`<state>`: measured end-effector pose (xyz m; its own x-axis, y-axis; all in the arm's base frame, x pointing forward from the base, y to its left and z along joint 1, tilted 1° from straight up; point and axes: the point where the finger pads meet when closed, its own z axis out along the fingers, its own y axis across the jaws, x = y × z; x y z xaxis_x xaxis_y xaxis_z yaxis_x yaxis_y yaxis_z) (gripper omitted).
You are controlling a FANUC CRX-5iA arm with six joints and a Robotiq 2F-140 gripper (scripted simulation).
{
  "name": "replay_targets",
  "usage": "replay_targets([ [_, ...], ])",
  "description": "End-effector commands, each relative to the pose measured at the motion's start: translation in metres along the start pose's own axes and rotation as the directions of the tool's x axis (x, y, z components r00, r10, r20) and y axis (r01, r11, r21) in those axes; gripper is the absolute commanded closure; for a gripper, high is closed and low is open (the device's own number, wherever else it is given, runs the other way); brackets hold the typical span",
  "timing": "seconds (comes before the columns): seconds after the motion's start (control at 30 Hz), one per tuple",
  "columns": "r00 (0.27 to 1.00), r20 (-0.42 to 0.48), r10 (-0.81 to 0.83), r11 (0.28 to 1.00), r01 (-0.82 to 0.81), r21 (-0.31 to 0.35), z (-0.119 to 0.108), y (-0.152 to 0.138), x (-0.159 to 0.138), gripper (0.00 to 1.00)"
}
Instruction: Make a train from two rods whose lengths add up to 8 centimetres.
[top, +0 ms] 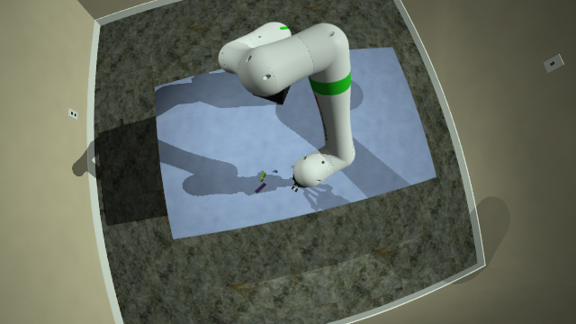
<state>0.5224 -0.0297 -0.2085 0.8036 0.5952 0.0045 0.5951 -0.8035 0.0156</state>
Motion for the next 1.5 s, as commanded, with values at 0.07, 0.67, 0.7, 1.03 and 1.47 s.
replay_targets([
  [0.07, 1.0, 0.0, 0.0, 1.0, 0.0, 0.0, -0.011, 0.0, 0.0, 0.97],
  [0.67, 1.0, 0.0, 0.0, 1.0, 0.0, 0.0, -0.096, 0.0, 0.0, 0.97],
  [0.7, 1.0, 0.0, 0.0, 1.0, 0.0, 0.0, -0.096, 0.0, 0.0, 0.97],
  [1.03, 0.983, 0.0, 0.182, 0.983, -0.182, 0.0, -0.097, 0.016, -0.025, 0.97],
  [1.47, 0.831, 0.0, 0.556, 0.831, -0.556, 0.0, -0.097, 0.045, -0.083, 0.97],
])
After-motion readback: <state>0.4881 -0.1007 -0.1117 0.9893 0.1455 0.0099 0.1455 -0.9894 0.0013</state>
